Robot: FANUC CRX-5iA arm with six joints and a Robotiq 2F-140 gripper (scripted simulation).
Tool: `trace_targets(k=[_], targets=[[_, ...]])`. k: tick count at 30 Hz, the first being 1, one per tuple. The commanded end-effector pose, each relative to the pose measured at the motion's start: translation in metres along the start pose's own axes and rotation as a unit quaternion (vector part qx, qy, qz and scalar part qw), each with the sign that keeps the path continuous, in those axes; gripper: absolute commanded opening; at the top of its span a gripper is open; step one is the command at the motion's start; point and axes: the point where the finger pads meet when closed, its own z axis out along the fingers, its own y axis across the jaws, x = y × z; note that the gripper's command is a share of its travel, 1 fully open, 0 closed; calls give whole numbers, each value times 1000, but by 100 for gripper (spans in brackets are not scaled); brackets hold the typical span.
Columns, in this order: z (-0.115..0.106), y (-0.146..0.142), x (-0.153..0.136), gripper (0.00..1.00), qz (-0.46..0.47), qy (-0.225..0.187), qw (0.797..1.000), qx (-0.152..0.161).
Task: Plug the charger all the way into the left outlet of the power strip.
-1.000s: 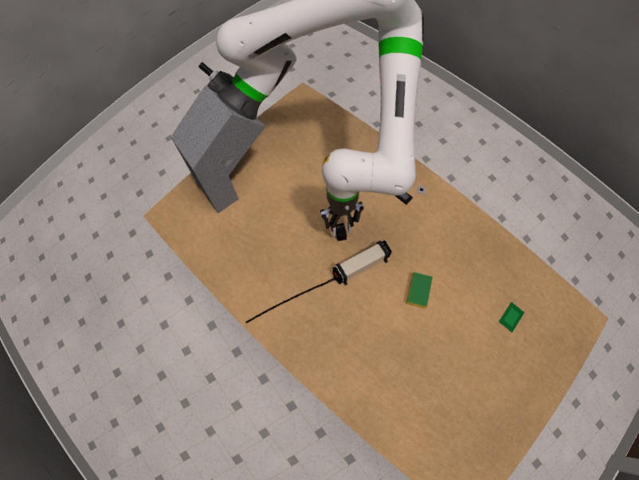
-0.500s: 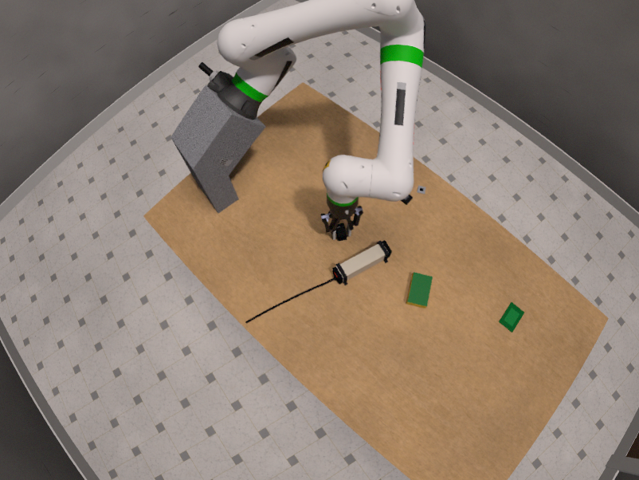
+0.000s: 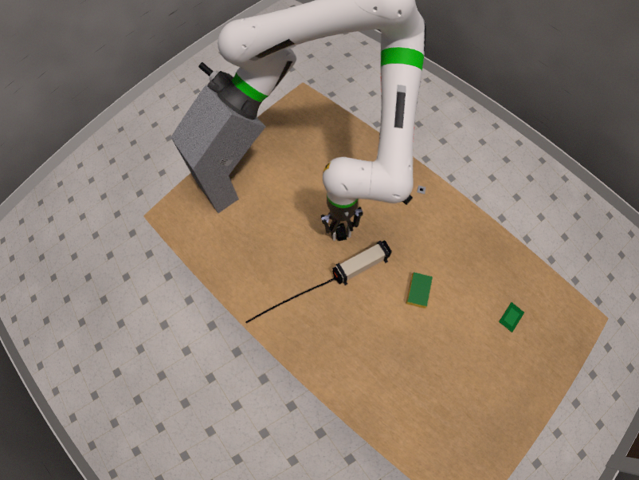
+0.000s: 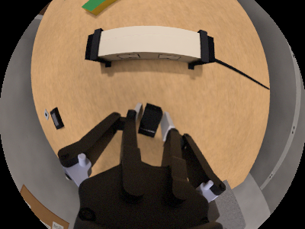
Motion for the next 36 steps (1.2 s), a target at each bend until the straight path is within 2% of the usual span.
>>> trace_targets(k=[1, 35, 36], targets=[[-1, 0, 1, 38, 0, 1, 1000, 0], [-1, 0, 1, 38, 0, 1, 1000, 0], [-1, 0, 1, 10, 0, 1, 1000, 0]])
